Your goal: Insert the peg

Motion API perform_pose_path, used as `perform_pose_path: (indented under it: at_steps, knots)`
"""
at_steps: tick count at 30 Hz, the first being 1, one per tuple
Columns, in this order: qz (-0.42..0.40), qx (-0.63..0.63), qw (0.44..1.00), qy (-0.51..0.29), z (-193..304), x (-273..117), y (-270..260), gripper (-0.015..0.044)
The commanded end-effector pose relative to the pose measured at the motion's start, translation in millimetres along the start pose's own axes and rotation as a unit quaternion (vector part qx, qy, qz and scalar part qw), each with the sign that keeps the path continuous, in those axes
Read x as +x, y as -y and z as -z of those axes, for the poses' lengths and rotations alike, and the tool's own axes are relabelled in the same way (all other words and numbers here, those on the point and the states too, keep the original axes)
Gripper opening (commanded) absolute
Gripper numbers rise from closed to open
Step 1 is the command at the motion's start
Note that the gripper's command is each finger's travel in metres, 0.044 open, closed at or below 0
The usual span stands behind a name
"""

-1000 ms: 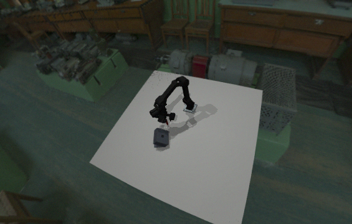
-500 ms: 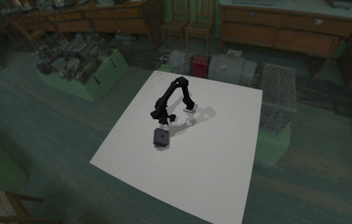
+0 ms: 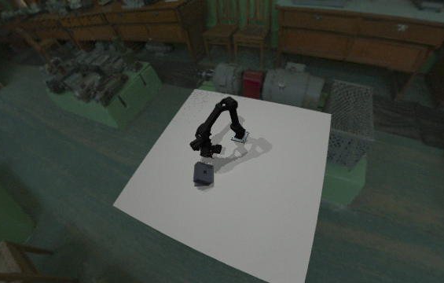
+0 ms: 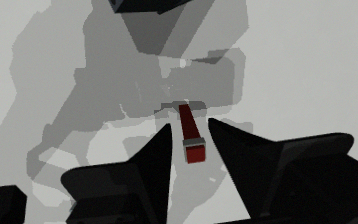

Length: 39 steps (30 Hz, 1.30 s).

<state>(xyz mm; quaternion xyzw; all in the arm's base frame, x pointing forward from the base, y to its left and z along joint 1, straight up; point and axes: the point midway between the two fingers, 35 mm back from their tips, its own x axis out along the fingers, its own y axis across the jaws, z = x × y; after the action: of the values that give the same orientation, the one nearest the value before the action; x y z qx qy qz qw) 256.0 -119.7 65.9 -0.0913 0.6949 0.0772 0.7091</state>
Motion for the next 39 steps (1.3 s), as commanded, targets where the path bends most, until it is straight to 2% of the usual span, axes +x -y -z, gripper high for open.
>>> perform_pose_path:
  at_steps: [1,2,9,15,34,39]
  knots:
    - [0.000,0.000,1.000,0.001,0,-1,0,0.0072]
    - [0.000,0.000,1.000,0.001,0,-1,0,0.0046]
    - [0.000,0.000,1.000,0.001,0,-1,0,0.0000]
    - [0.000,0.000,1.000,0.001,-1,-10,1,0.0000]
    - [-0.003,-0.003,1.000,0.000,-1,-78,2,0.0000]
    - [-0.001,-0.004,1.000,-0.001,-1,-80,2,0.0000]
